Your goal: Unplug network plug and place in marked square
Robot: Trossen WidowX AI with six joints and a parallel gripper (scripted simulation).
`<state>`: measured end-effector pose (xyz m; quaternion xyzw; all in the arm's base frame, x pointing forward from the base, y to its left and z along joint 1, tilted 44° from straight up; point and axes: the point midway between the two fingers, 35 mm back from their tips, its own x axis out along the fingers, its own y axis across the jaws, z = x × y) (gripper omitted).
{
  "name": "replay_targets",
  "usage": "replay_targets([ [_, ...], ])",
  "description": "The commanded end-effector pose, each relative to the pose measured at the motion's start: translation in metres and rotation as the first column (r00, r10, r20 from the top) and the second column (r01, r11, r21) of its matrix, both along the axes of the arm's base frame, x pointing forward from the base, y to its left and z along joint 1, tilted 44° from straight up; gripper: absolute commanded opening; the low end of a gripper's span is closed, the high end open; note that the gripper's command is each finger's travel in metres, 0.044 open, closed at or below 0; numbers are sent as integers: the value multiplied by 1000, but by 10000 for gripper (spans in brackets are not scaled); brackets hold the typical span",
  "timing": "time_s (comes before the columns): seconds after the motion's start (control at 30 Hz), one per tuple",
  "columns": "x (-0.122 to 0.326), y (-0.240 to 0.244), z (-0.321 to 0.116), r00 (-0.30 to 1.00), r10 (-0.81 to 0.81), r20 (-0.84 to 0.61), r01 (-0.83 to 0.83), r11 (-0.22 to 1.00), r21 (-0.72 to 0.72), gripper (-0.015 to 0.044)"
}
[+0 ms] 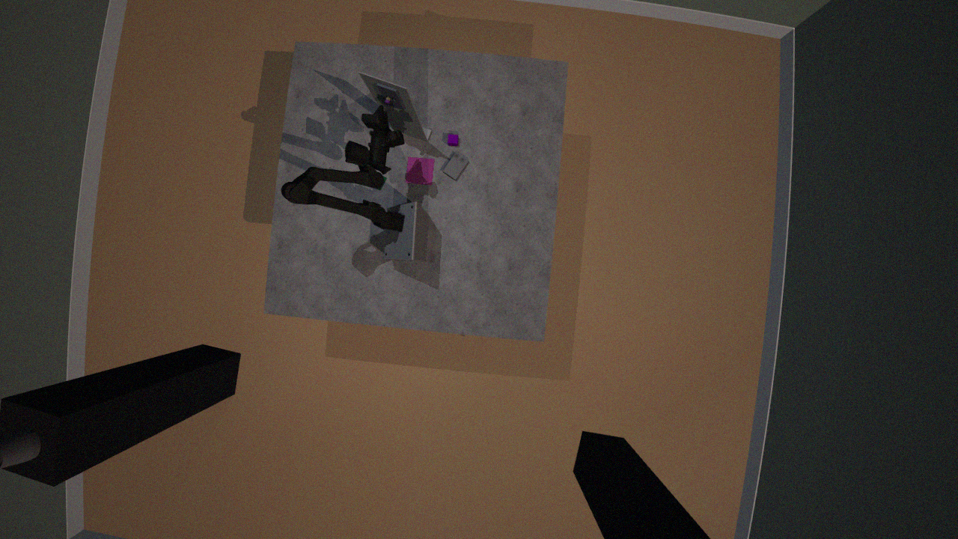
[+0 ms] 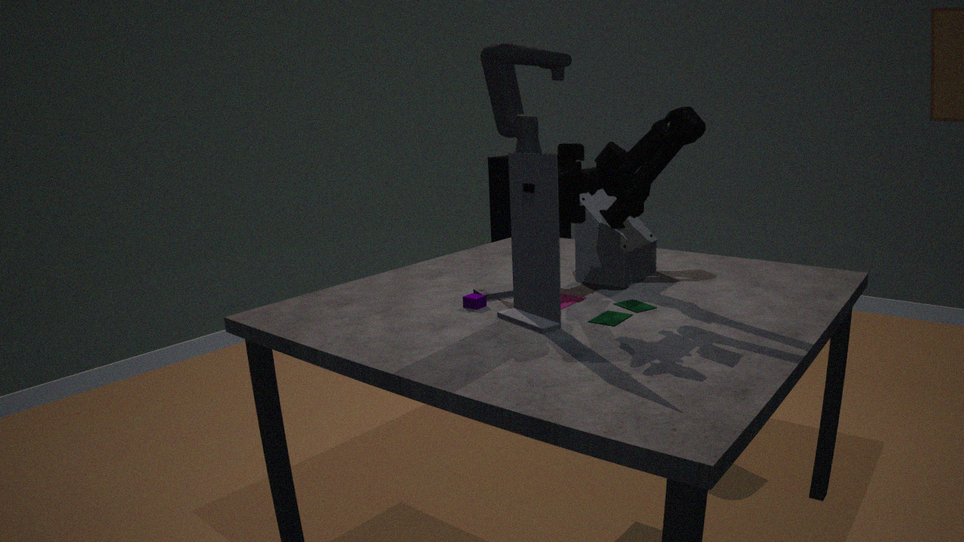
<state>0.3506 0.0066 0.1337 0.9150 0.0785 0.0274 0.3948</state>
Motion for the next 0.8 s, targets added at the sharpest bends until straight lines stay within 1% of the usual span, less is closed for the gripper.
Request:
replay_targets([
  [0.0, 6, -1, -2, 1000, -6, -2, 6, 1000, 4, 156],
  [0.77, 34, -2, -10, 1000, -6, 0, 6, 1000, 4, 156],
])
